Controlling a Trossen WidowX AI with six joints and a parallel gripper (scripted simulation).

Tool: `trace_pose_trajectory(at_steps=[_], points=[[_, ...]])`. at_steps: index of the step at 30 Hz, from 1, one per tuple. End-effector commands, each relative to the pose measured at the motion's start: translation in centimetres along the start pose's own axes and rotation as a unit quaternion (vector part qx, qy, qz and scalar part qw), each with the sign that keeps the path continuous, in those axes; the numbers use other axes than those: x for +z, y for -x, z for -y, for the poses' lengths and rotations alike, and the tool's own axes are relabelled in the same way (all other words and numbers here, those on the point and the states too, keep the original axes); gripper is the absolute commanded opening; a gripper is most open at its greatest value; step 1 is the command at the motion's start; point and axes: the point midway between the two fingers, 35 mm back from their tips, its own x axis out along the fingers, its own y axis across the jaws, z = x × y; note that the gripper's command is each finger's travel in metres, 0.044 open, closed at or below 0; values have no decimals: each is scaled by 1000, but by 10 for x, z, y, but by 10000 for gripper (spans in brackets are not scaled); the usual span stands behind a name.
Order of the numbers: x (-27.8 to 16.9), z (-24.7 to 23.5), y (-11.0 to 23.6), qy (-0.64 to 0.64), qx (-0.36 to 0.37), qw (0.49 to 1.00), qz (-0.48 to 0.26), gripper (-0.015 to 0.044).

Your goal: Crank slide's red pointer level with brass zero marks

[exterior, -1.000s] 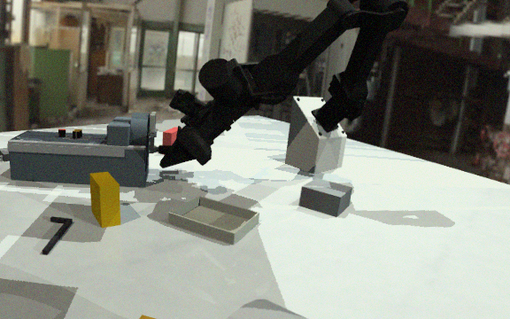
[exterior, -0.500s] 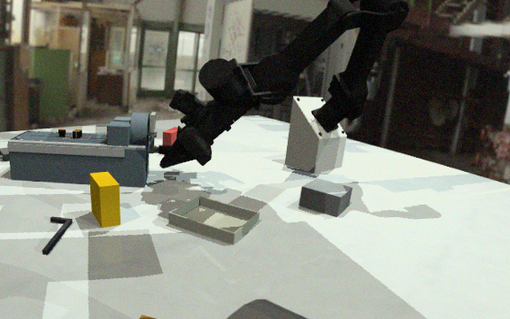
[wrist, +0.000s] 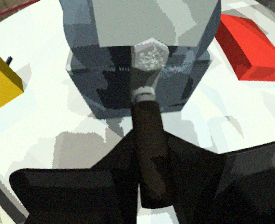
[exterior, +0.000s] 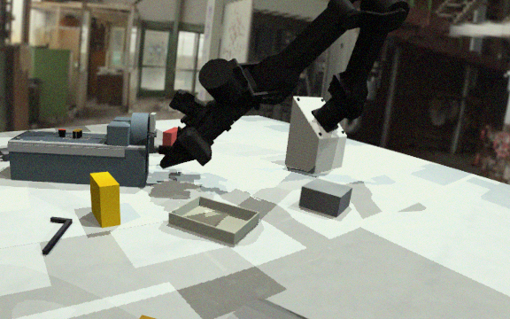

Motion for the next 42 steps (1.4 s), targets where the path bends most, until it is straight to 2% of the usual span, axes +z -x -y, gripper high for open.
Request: trace_pose_trajectory(at_steps=[1,42], points=[[0,-9,1,4,11,1000,-1,0],[0,-2,0,0,0,1000,-1,0]])
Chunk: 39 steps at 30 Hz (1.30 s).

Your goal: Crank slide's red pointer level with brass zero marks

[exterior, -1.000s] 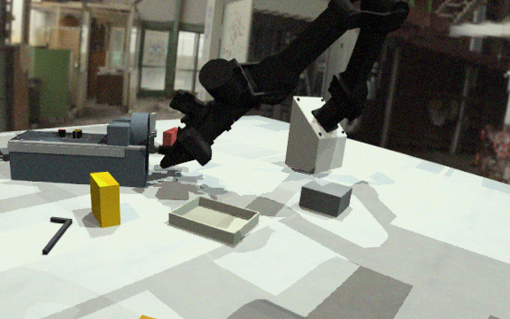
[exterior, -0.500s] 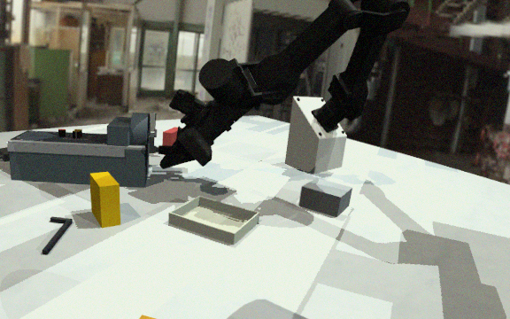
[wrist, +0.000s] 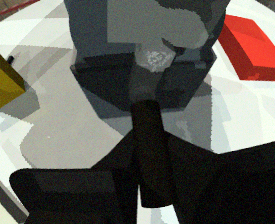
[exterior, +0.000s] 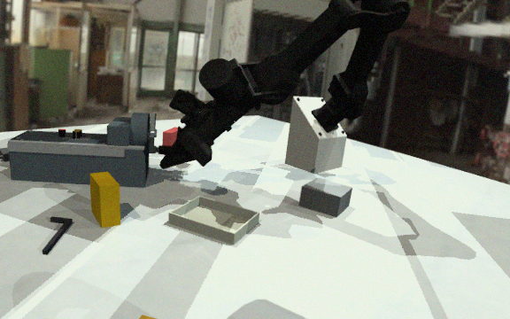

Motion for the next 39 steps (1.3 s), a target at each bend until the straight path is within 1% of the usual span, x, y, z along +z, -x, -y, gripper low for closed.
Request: trace_pose_trajectory(at_steps=[1,17,20,28,32,39], points=[[0,0,0,0,0,1000,0,26],[0,0,0,0,0,1000,0,440],[6,0,5,0,0,1000,0,440],[34,1,33,0,-1,1000,1,440],[41,1,39,0,-1,1000,1,440],[91,3,82,-1,-7,1000,1,440]])
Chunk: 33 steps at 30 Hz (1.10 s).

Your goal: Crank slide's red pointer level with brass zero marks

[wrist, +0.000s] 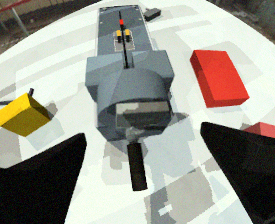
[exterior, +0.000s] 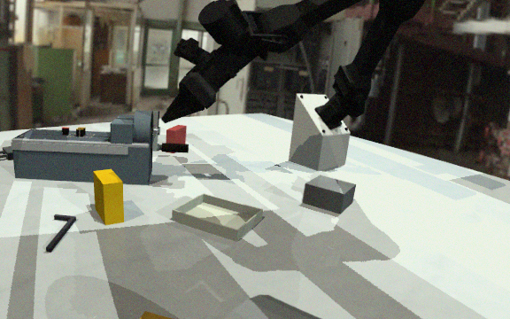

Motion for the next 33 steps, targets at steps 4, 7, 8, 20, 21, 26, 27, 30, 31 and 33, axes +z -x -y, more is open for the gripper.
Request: trace_pose_trajectory(at_steps=[4,7,8,20,21,26,27,30,31,33], points=[[49,-1,54,3,6,1000,9,440],[53,-1,59,3,7,1000,9,440],[55,-1,58,6,9,1000,8,440],[101,-2,22,70,63,995,-20,440],[104,-1,19,75,68,995,-22,440],[122,3,3,101,93,990,-29,440],[125,4,0,106,99,989,-30,440],[134,8,-10,122,114,985,-33,440],[137,10,-13,127,120,984,-33,440],[143,13,-19,137,130,981,-34,440]])
